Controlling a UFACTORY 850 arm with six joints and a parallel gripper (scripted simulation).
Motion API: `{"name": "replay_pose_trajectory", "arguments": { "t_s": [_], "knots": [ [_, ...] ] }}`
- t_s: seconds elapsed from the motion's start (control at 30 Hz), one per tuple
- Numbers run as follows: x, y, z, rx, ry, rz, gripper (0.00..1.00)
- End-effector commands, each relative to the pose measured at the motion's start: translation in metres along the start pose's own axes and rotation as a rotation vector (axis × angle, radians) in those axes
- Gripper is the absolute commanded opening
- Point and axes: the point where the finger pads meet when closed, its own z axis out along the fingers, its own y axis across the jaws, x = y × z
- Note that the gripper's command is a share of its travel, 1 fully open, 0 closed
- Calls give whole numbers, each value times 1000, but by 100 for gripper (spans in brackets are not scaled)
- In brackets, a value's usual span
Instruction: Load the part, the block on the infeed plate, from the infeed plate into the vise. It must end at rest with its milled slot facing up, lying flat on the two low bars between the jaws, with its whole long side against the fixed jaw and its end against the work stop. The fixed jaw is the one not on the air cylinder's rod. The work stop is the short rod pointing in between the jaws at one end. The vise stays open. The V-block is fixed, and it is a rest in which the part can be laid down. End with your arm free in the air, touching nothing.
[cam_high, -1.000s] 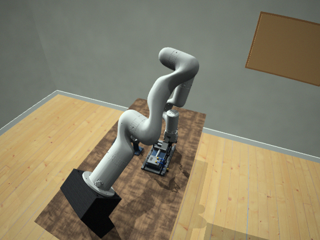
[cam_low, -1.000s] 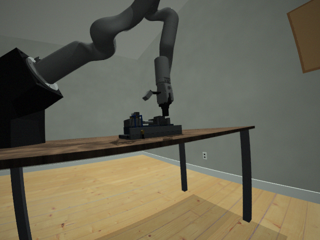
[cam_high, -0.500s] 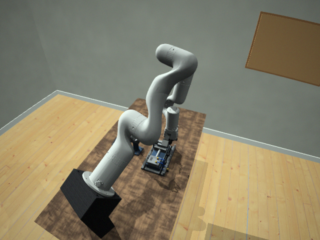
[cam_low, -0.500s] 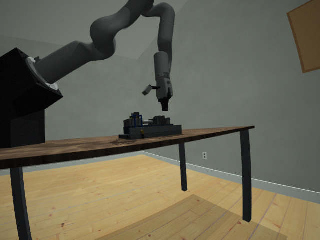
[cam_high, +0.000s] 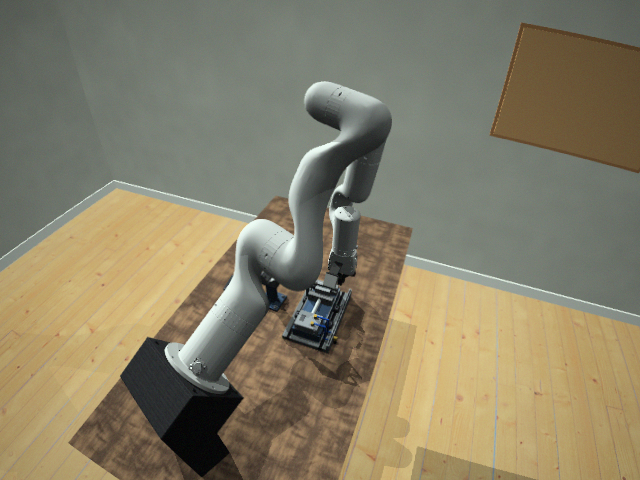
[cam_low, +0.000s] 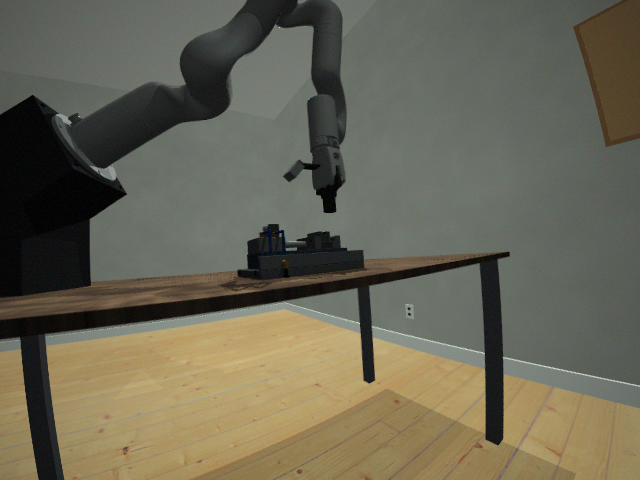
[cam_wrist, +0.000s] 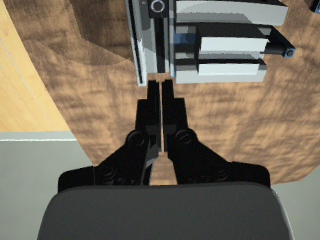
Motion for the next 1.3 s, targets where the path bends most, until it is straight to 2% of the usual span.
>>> {"name": "replay_pose_trajectory", "arguments": {
  "t_s": [0.0,1.27],
  "knots": [
    [-1,0,-3,7,7,-1,0],
    [-1,0,-6,7,7,-1,0]
  ]
}}
